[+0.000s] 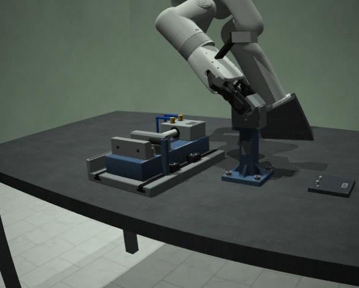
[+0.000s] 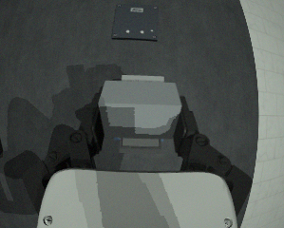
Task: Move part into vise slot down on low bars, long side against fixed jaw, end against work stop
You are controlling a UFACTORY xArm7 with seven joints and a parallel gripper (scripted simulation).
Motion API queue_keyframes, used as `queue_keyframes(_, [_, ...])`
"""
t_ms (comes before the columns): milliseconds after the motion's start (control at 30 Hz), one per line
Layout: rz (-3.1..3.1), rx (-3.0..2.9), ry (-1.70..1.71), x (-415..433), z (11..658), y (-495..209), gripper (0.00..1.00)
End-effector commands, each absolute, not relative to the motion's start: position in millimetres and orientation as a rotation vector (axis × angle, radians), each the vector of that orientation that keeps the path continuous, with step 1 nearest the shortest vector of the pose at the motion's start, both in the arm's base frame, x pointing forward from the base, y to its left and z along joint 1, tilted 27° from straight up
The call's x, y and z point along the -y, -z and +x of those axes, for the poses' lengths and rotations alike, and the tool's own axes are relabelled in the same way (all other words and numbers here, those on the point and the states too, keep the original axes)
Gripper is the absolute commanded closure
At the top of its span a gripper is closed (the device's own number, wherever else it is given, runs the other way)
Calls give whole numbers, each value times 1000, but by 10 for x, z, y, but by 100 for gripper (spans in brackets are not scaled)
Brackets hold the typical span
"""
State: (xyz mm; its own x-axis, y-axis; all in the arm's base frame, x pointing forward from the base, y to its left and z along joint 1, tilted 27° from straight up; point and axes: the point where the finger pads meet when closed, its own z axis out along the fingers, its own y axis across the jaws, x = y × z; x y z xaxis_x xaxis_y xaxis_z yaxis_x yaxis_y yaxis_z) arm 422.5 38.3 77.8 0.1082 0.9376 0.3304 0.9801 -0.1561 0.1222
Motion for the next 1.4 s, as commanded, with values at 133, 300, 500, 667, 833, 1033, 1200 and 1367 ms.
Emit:
queue_keyframes(133, [-2239, 1957, 509, -405, 4232, -820, 100])
queue_keyframes(300, [-2239, 1957, 509, -412, 4231, -833, 100])
queue_keyframes(500, [-2239, 1957, 509, -426, 4230, -862, 100])
queue_keyframes(667, [-2239, 1957, 509, -440, 4229, -889, 100])
queue_keyframes(833, [-2239, 1957, 509, -448, 4228, -906, 100])
queue_keyframes(1033, [-2239, 1957, 509, -464, 4226, -939, 100])
queue_keyframes(1200, [-2239, 1957, 509, -477, 4225, -965, 100])
queue_keyframes(1367, [-2239, 1957, 509, -484, 4224, -979, 100])
